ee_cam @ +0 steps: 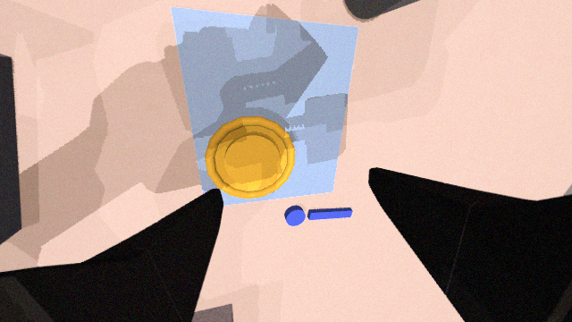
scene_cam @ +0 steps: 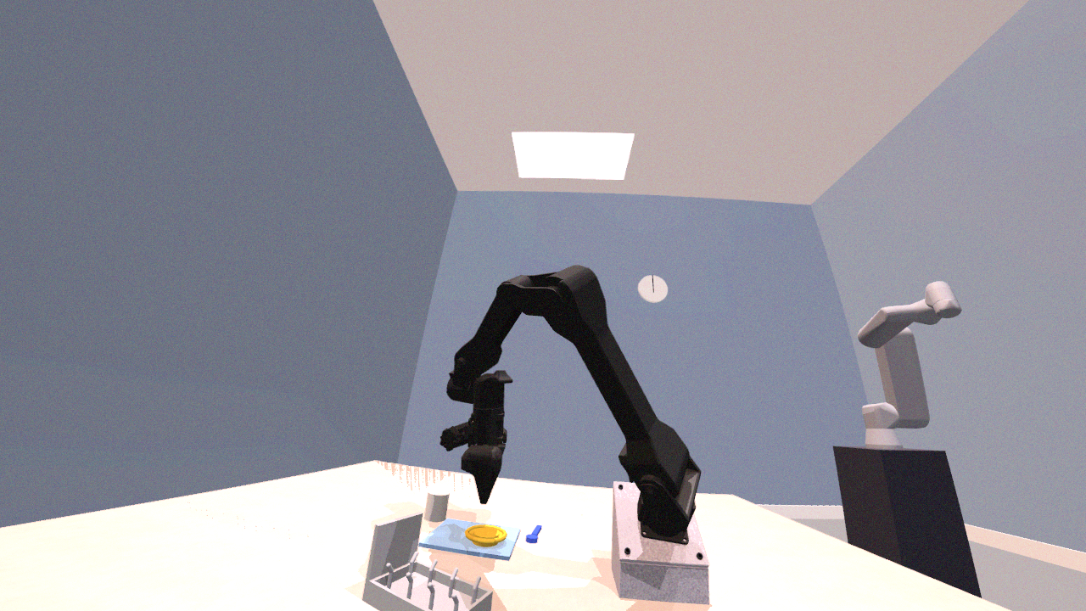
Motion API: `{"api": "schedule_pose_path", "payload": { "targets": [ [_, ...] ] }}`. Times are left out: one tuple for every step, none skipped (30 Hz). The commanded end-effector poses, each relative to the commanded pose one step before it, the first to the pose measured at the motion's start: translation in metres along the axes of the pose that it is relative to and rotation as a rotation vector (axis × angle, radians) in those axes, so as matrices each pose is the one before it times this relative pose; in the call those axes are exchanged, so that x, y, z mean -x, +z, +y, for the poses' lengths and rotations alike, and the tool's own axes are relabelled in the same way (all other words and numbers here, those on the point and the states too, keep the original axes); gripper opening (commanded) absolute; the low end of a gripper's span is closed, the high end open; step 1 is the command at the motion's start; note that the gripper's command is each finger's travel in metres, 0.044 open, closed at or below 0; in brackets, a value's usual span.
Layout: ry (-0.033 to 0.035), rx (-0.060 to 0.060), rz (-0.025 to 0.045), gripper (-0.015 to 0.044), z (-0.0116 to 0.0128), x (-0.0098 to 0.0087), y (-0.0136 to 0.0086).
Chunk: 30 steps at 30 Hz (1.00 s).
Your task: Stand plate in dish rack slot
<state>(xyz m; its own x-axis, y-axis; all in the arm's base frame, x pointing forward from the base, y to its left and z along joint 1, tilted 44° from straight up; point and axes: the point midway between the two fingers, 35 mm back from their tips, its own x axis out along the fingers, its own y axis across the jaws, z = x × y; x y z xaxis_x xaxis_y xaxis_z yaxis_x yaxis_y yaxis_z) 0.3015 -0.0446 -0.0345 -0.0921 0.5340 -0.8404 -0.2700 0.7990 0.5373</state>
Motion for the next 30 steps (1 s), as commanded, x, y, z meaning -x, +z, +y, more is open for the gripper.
{"api": "schedule_pose_path", "payload": {
  "targets": [
    [0.12591,-0.1169,-0.04312,0.04,0.01058,-0.00821,-0.0085],
    [0.02428,-0.0228,-0.00924,0.04,0.00166,-0.00131,-0.00154],
    [0.02014,-0.019,-0.00769,0.04,0.00134,-0.00103,-0.00126],
    [0.01208,-0.0115,-0.00462,0.04,0.00078,-0.0006,-0.00075],
    [0.00403,-0.0038,-0.00154,0.04,0.00026,-0.0002,-0.00025],
    [0.0,0.0,0.0,0.04,0.0,0.0,0.0],
    [0.0,0.0,0.0,0.04,0.0,0.0,0.0],
    [0.0,0.0,0.0,0.04,0.0,0.0,0.0],
    [0.0,0.0,0.0,0.04,0.0,0.0,0.0],
    [0.0,0.0,0.0,0.04,0.0,0.0,0.0],
    [0.0,0.0,0.0,0.04,0.0,0.0,0.0],
    [0.0,0.0,0.0,0.04,0.0,0.0,0.0],
    [0.0,0.0,0.0,0.04,0.0,0.0,0.0],
    [-0.00002,0.0,-0.00001,0.04,-0.00001,-0.00027,0.00003],
    [-0.00005,0.0,-0.00002,0.04,-0.00004,-0.00081,0.00008],
    [-0.00008,0.0,-0.00004,0.04,-0.00006,-0.00135,0.00012],
    [-0.00009,0.0,-0.00004,0.04,-0.00007,-0.00164,0.00014],
    [-0.00008,0.0,-0.00004,0.04,-0.00006,-0.00164,0.00013],
    [-0.00007,0.0,-0.00004,0.04,-0.00006,-0.00164,0.00012],
    [-0.00006,0.0,-0.00004,0.04,-0.00005,-0.00164,0.00011],
    [-0.00005,0.0,-0.00004,0.04,-0.00005,-0.00163,0.0001],
    [-0.00004,0.0,-0.00004,0.04,-0.00004,-0.00163,0.0001],
    [-0.00003,0.0,-0.00003,0.04,-0.00003,-0.00163,0.00009],
    [-0.00002,0.0,-0.00003,0.04,-0.00004,-0.00163,0.00009],
    [-0.00001,0.0,-0.00003,0.04,-0.00003,-0.00162,0.00008],
    [0.0,0.0,-0.00002,0.04,-0.00003,-0.00162,0.00007],
    [0.00001,0.0,-0.00002,0.04,-0.00002,-0.00162,0.00006],
    [0.00002,0.0,-0.00002,0.04,-0.00001,-0.00162,0.00005],
    [0.00003,0.0,-0.00002,0.04,-0.00001,-0.00161,0.00004],
    [0.00004,0.0,-0.00002,0.04,0.0,-0.00161,0.00004]
  ]
}}
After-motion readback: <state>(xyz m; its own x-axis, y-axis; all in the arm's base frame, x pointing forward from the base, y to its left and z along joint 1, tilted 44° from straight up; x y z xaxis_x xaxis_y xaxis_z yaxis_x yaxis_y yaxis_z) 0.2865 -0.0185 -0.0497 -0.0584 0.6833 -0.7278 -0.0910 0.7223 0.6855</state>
